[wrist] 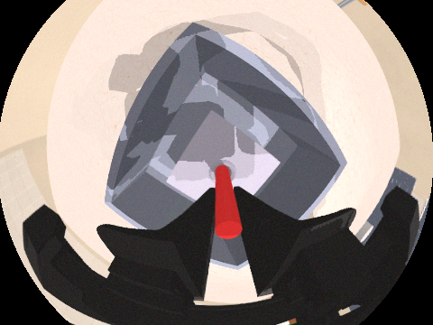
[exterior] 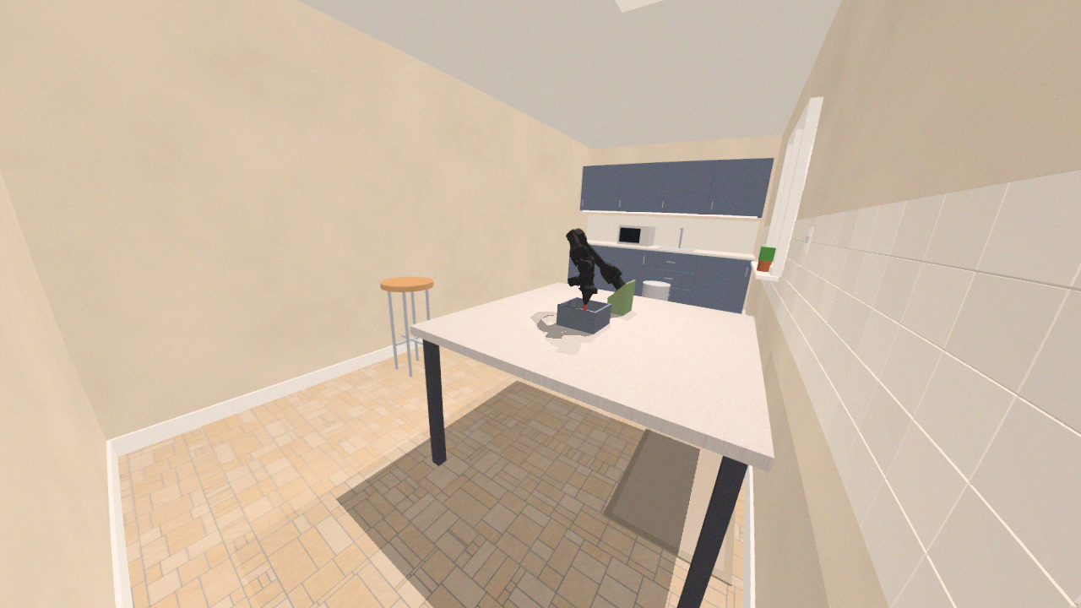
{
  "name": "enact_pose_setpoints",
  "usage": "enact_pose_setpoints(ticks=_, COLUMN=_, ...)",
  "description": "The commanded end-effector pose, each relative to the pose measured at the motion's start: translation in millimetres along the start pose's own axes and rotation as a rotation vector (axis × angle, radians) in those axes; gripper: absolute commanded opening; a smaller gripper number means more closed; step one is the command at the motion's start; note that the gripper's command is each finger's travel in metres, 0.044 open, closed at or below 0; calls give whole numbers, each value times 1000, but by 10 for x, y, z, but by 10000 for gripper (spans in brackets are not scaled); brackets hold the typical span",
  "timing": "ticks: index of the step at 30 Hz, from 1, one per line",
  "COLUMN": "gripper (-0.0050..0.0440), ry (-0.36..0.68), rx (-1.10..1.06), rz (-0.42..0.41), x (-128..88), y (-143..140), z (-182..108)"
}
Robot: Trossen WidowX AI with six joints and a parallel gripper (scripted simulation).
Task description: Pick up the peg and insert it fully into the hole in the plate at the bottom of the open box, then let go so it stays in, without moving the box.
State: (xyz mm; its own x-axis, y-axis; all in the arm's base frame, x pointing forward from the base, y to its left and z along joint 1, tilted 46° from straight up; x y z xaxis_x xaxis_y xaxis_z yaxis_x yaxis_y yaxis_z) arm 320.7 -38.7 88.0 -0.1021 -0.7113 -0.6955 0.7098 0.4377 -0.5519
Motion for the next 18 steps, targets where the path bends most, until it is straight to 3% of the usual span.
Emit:
enact_pose_setpoints(ticks=1, gripper=0, ry=1, rx=-6, rz=-5, x=21, y=-1, z=-13)
enact_pose_setpoints(ticks=18, gripper=0, ry=1, rx=-6, rz=-5, x=181, y=4, z=8)
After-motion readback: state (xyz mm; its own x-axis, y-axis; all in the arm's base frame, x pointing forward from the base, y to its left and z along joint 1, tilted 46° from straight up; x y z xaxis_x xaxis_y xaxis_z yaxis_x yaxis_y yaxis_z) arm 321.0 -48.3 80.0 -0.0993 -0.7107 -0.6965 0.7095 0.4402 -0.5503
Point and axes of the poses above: the point midway between the two fingers, 35 mm back from their tips, its own x axis out along the fingers, its own y axis across the jaws, z = x × y, the point moved 7 cm from there along -x, back along the fingers, and after that the axes turned 12 degrees about -x, right-handed, at the moved point
